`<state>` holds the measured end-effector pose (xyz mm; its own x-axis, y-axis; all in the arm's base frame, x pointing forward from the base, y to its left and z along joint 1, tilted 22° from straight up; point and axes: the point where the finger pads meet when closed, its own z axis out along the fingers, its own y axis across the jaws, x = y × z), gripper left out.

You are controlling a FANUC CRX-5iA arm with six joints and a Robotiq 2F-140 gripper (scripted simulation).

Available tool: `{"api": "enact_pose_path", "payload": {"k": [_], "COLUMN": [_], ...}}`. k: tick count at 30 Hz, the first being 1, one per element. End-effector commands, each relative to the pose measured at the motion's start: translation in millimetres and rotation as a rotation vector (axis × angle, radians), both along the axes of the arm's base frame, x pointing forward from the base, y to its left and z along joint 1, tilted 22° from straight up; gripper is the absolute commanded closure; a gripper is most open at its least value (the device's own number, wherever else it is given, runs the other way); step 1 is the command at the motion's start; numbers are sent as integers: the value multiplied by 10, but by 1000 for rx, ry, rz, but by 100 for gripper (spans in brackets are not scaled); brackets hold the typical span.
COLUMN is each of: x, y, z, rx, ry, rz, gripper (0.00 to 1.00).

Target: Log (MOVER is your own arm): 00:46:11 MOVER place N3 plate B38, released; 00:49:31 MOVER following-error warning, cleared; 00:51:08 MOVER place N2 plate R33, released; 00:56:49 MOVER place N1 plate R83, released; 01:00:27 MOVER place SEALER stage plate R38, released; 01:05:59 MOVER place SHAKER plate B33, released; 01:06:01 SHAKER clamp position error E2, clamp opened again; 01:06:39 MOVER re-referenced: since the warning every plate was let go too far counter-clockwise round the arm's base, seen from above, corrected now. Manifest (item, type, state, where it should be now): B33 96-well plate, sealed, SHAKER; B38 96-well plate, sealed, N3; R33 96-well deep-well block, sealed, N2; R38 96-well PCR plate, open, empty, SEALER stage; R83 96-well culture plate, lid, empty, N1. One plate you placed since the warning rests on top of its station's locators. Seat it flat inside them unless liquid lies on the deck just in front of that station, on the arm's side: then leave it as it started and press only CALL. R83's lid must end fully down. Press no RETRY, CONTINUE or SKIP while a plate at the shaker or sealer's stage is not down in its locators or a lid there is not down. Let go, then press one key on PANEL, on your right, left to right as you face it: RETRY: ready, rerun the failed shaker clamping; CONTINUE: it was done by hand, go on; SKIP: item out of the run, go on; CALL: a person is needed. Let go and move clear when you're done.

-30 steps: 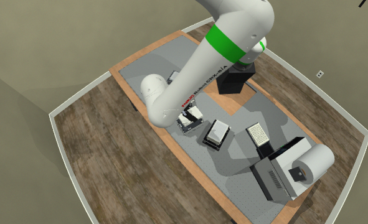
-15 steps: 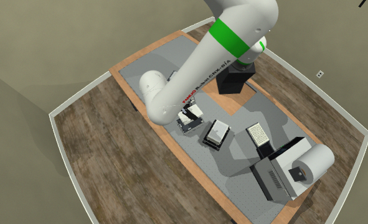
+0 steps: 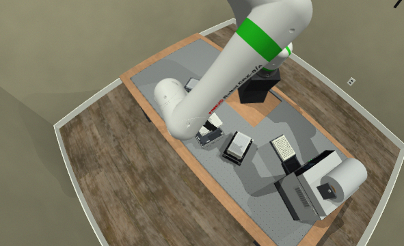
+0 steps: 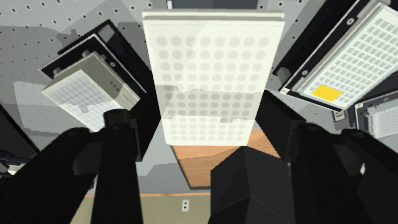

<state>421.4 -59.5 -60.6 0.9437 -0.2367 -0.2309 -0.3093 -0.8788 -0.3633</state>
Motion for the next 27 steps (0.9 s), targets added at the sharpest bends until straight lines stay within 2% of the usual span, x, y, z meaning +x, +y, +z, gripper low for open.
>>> {"api": "enact_pose_path", "payload": {"k": [1,27], "x": [2,27], "y": [-4,15], "z": [-3,-76], "rx": [-33,-33], "ry": [14,14], "rz": [-7,-7], "gripper": [90,90]}}
